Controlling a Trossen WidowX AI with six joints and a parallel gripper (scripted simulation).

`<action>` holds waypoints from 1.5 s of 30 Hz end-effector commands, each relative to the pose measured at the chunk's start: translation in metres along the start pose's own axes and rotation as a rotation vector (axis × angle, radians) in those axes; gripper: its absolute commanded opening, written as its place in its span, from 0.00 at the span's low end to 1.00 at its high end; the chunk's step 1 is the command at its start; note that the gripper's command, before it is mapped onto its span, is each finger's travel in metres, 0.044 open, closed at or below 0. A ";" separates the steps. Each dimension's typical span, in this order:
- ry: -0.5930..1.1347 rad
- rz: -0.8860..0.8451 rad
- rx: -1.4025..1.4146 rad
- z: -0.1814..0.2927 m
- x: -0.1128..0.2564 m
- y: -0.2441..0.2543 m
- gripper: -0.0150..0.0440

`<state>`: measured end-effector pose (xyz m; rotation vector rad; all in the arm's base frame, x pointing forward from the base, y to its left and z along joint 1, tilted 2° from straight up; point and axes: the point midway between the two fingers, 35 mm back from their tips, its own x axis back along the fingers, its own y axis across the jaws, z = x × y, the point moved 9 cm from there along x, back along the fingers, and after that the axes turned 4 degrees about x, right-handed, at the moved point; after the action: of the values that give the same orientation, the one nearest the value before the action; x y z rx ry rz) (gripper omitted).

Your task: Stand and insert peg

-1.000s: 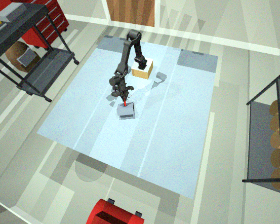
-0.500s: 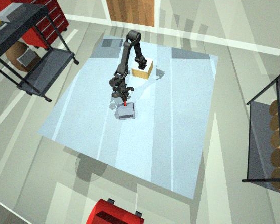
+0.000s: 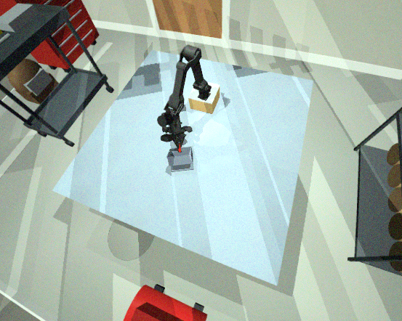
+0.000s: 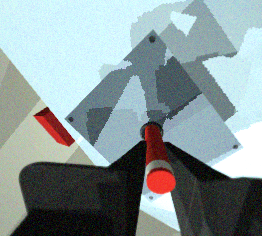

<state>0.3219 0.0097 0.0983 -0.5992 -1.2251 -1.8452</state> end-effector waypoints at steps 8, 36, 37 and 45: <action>-0.003 -0.004 -0.005 0.000 -0.007 0.002 0.25; 0.000 0.002 -0.001 0.000 -0.007 0.000 0.83; 0.000 0.002 -0.001 0.000 -0.007 0.000 0.88; -0.002 0.002 -0.002 0.000 0.002 0.002 1.00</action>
<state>0.3241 0.0095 0.0967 -0.6113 -1.2191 -1.8477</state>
